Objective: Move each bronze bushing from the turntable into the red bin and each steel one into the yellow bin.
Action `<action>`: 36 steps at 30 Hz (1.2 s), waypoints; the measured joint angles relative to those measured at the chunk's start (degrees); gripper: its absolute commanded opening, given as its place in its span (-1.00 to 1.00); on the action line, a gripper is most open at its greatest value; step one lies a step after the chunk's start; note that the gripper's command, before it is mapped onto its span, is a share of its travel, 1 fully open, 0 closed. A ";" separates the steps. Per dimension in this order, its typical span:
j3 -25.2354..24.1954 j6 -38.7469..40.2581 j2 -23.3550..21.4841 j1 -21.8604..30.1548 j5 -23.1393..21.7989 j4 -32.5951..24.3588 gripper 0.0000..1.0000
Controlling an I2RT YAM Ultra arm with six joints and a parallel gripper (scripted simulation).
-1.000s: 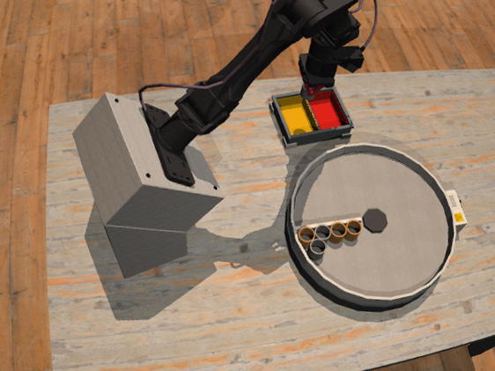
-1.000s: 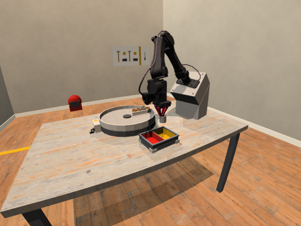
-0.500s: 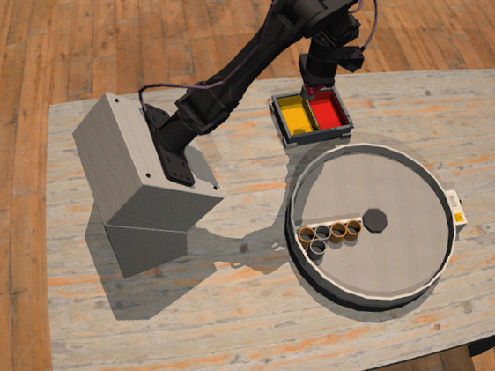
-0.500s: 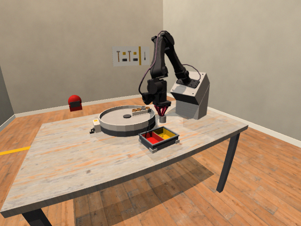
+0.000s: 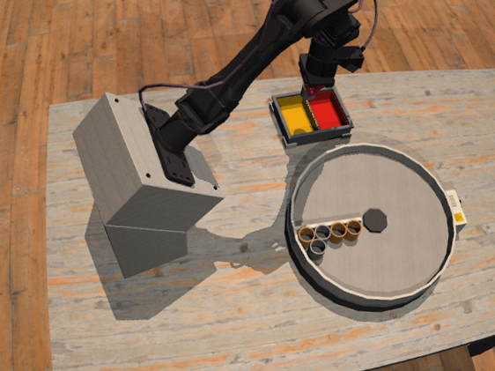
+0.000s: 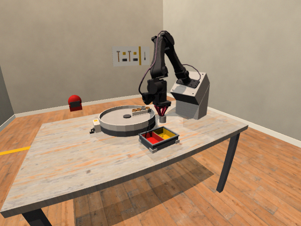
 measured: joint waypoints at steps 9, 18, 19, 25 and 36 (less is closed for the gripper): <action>-0.15 -0.22 1.70 -0.04 -0.02 1.33 -1.00; -0.61 -1.42 8.50 -2.34 -0.92 7.34 -1.00; -0.61 -1.57 9.42 -2.54 -1.05 8.07 -1.00; -0.59 -2.14 10.93 -2.75 -1.57 10.62 -1.00; -0.59 -2.16 10.86 -2.75 -1.70 11.91 -1.00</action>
